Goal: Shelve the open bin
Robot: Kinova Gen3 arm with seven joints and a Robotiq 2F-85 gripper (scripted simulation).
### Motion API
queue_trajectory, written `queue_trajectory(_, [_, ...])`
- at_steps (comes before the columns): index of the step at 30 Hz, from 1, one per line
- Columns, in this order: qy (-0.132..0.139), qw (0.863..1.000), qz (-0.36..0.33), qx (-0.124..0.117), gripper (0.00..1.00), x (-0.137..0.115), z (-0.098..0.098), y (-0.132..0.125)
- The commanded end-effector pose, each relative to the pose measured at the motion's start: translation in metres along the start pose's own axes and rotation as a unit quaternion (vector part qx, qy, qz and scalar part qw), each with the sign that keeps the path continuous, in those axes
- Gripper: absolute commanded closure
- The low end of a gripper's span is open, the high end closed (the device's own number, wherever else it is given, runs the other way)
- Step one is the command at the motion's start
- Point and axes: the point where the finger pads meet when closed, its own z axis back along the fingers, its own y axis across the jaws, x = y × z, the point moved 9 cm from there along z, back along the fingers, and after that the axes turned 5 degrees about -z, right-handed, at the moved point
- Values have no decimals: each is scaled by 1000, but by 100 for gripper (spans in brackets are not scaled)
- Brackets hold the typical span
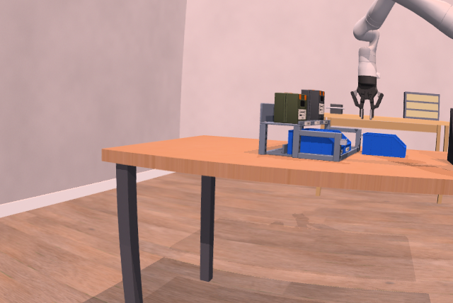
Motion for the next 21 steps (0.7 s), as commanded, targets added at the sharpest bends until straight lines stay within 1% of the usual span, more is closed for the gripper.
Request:
queue_trajectory(1, [0, 1000, 0, -1, 61, 0, 1, 0])
queue_trajectory(4, [0, 1000, 0, -1, 61, 0, 1, 0])
queue_trajectory(9, [0, 1000, 0, -1, 61, 0, -9, 0])
queue_trajectory(21, [0, 1000, 0, -1, 61, 0, -9, 0])
